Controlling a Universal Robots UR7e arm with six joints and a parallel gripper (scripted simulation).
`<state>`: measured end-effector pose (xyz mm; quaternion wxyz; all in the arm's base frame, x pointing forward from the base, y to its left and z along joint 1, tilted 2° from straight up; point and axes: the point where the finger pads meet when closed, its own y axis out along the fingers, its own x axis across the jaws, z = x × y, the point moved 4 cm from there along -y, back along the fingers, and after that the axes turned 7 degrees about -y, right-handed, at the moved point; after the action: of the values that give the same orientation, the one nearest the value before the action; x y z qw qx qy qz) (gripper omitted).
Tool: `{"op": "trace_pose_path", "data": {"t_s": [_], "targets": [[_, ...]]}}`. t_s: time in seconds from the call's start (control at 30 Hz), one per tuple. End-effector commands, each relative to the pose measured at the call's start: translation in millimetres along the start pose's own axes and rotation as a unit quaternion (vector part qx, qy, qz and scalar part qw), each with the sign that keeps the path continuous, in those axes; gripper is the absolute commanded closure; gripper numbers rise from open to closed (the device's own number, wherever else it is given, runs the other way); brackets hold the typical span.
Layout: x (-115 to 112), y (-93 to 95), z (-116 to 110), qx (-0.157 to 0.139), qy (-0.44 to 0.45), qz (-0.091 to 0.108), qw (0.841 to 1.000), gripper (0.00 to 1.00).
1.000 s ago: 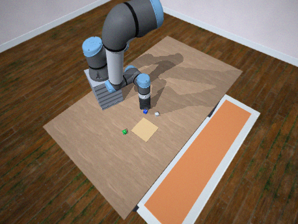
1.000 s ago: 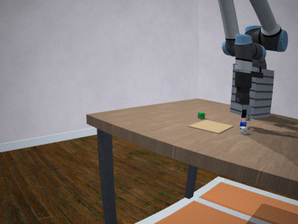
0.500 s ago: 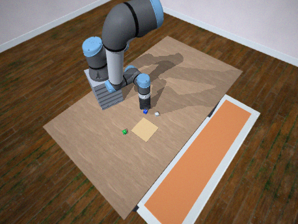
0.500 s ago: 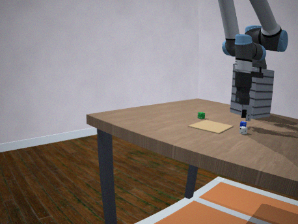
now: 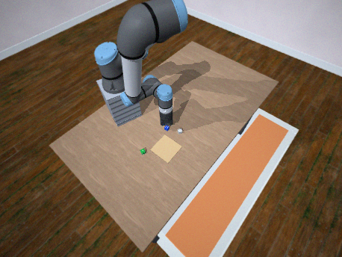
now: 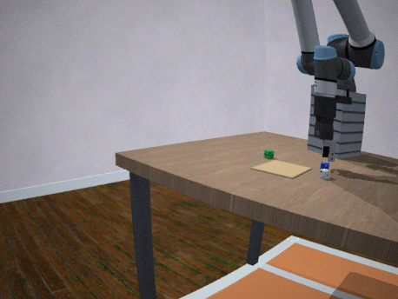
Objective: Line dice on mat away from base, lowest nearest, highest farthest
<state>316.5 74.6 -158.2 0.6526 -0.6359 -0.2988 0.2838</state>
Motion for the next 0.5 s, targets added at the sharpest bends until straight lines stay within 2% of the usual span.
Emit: {"op": "trace_pose_path", "data": {"t_s": [0.0,0.17,0.4,0.47], "targets": [[3,-0.9,-3,-0.003,0.000,-0.002,1.000,0.00],[13,-1.1,-8,-0.003,-0.001,-0.002,1.000,0.00],[45,-1.4,-24,-0.003,-0.001,-0.002,1.000,0.00],[45,-1.4,-24,-0.003,-0.001,-0.002,1.000,0.00]]}}
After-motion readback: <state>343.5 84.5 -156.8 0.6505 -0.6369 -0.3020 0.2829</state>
